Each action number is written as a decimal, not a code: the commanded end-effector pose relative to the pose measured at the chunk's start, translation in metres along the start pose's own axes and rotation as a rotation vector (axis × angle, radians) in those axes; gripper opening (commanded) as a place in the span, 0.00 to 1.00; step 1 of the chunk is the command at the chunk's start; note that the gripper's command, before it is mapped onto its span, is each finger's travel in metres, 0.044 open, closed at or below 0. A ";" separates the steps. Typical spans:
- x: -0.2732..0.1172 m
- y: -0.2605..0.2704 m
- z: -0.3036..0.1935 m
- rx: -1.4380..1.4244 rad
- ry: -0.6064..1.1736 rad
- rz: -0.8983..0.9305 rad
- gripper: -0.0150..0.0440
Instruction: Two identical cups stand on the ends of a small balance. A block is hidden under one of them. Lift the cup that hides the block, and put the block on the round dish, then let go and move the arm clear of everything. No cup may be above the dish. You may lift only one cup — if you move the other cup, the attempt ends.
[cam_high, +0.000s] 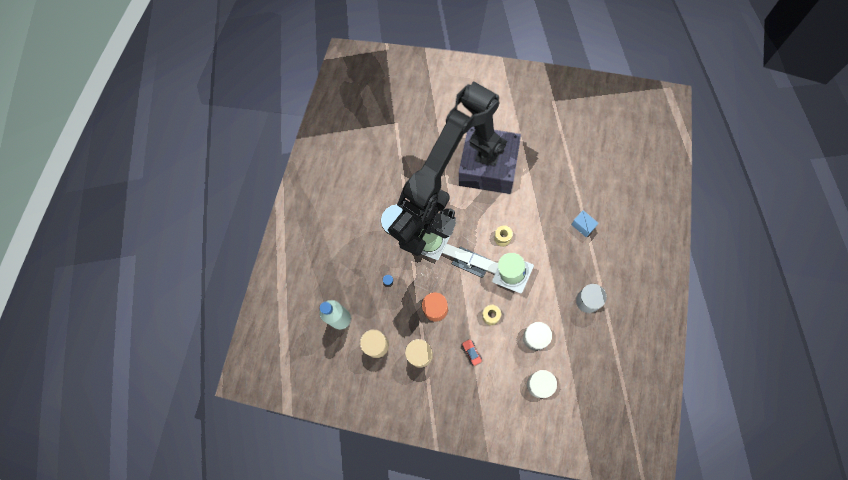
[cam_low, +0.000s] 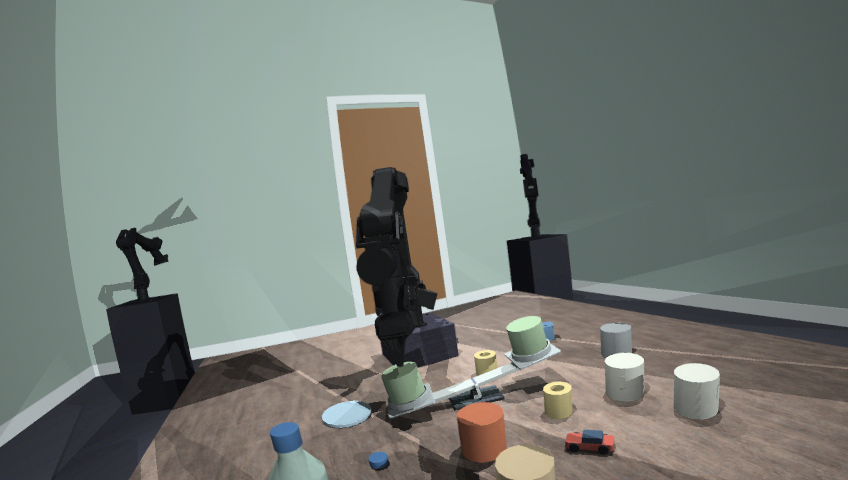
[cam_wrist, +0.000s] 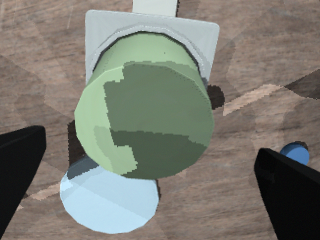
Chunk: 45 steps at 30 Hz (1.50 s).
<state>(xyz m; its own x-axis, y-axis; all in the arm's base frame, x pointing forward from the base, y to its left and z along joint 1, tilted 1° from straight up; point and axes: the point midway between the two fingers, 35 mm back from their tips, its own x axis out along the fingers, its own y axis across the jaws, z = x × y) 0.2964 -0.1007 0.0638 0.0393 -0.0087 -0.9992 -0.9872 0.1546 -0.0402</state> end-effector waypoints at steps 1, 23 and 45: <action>0.010 0.003 0.001 -0.008 -0.008 0.015 1.00; 0.042 0.002 0.001 -0.008 -0.008 0.015 1.00; 0.071 0.005 0.002 -0.008 -0.008 0.016 0.91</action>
<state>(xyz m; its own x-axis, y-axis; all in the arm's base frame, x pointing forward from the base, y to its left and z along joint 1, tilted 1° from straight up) 0.2967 -0.1005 -0.0030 0.0312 -0.0052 -0.9995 -0.9881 0.1504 -0.0316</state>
